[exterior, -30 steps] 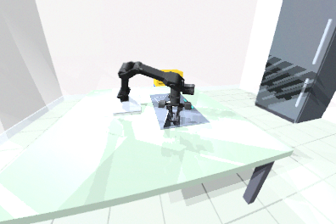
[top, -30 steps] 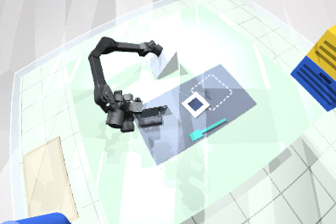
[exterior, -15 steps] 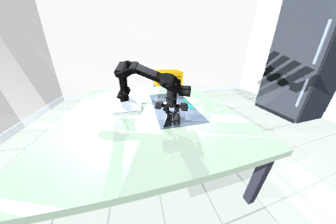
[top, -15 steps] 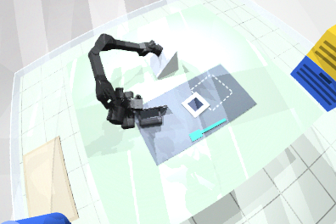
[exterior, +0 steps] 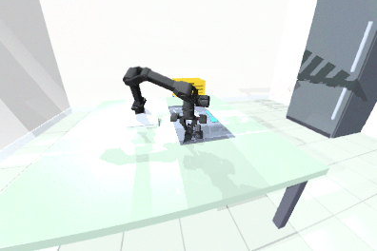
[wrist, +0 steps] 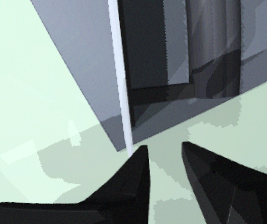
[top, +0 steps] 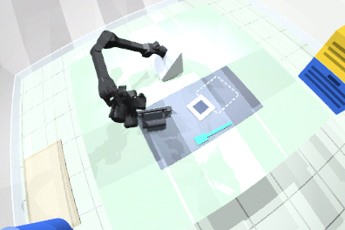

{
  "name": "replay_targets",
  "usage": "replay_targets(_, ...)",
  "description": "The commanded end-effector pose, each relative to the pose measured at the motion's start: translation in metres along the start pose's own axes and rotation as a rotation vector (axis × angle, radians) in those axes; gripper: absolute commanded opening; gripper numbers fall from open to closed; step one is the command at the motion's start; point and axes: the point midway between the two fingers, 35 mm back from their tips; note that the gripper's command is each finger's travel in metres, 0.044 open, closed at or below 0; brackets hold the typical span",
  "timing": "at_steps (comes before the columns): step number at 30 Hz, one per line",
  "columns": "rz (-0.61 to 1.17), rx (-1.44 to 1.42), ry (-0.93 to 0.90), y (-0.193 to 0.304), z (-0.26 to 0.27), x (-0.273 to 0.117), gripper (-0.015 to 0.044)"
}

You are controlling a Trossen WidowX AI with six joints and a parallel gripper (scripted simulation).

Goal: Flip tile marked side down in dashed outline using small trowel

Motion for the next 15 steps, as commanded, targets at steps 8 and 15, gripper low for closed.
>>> replay_targets(8,0.001,-0.005,-0.008,0.0,0.017,0.002,0.01)
replay_targets(15,0.001,-0.006,-0.008,0.0,0.026,0.002,0.01)
Point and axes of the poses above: the point midway between the two fingers, 35 mm back from their tips, its own x axis out along the fingers, its own z axis across the jaws, y = z × x, and after that the axes turned 1 degree about -x, right-handed
